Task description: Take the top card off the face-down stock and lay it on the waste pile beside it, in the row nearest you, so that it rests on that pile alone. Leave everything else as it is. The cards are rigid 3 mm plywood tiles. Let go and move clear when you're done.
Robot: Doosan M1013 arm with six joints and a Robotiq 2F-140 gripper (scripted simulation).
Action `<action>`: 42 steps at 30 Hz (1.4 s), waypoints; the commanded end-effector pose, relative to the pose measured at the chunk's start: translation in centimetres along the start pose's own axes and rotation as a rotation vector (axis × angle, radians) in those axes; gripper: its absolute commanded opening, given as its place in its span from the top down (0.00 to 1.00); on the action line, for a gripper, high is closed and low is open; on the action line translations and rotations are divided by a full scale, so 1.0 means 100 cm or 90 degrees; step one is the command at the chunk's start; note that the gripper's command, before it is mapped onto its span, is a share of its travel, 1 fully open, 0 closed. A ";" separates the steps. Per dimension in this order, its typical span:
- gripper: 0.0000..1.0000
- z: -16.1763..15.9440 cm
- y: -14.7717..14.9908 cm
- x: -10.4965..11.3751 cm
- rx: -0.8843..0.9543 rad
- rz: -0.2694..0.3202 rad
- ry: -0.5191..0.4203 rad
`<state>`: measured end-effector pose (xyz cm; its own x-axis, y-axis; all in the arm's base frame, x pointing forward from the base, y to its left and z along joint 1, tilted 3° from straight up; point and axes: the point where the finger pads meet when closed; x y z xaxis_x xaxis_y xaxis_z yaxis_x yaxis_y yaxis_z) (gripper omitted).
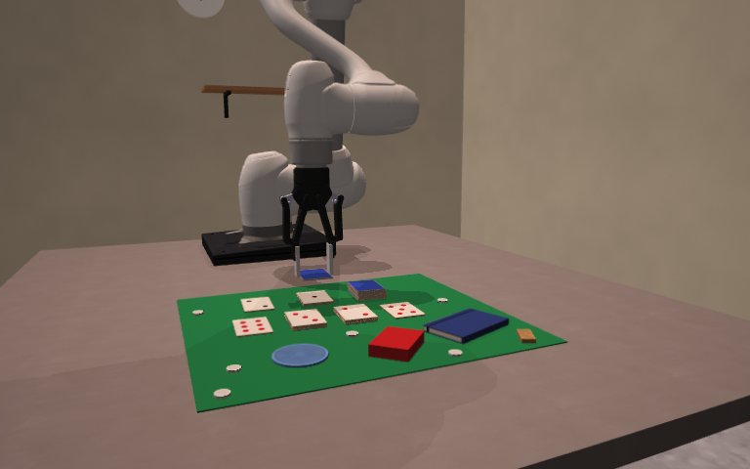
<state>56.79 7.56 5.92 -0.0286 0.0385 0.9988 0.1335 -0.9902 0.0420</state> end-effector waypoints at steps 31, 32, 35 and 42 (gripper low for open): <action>0.57 0.000 0.000 -0.041 0.000 0.000 0.000; 0.57 0.000 0.000 -0.042 0.000 0.000 0.000; 0.57 0.000 0.000 -0.042 0.000 0.000 0.000; 0.57 0.000 0.000 -0.042 0.000 0.000 0.000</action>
<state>56.91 7.40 1.68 -0.0286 0.0385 0.9988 0.1335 -0.9902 0.0420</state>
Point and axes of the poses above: the point where the finger pads meet when closed, its own x axis back along the fingers, its own y axis across the jaws, z = x × y, and after that the axes turned 3 degrees about x, right-handed
